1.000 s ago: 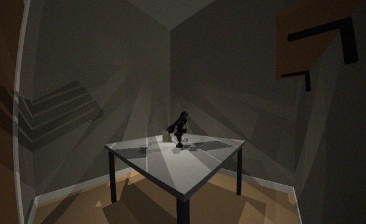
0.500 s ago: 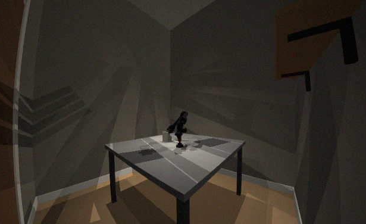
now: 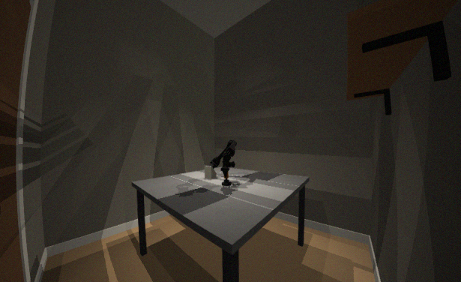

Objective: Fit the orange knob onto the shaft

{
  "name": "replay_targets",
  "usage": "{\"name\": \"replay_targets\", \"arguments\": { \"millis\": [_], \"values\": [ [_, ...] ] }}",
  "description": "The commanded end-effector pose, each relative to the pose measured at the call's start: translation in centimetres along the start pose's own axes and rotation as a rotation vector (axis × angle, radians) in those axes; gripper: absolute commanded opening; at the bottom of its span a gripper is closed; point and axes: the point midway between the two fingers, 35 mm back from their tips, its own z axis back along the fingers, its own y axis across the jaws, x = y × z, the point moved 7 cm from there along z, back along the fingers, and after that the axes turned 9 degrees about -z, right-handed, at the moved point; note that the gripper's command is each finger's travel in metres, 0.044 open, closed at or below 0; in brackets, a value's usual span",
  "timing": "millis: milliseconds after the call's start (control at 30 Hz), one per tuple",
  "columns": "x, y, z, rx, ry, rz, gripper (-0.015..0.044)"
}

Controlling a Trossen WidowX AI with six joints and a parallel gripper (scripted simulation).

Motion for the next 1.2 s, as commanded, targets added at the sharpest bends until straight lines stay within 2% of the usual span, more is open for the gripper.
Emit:
{"name": "replay_targets", "arguments": {
  "millis": [0,1167],
  "values": [
    [0.01,0.06,0.17,-0.005,0.0,0.008,0.0],
    [-0.04,0.09,0.41,-0.006,0.0,0.064,0.0]
  ]
}}
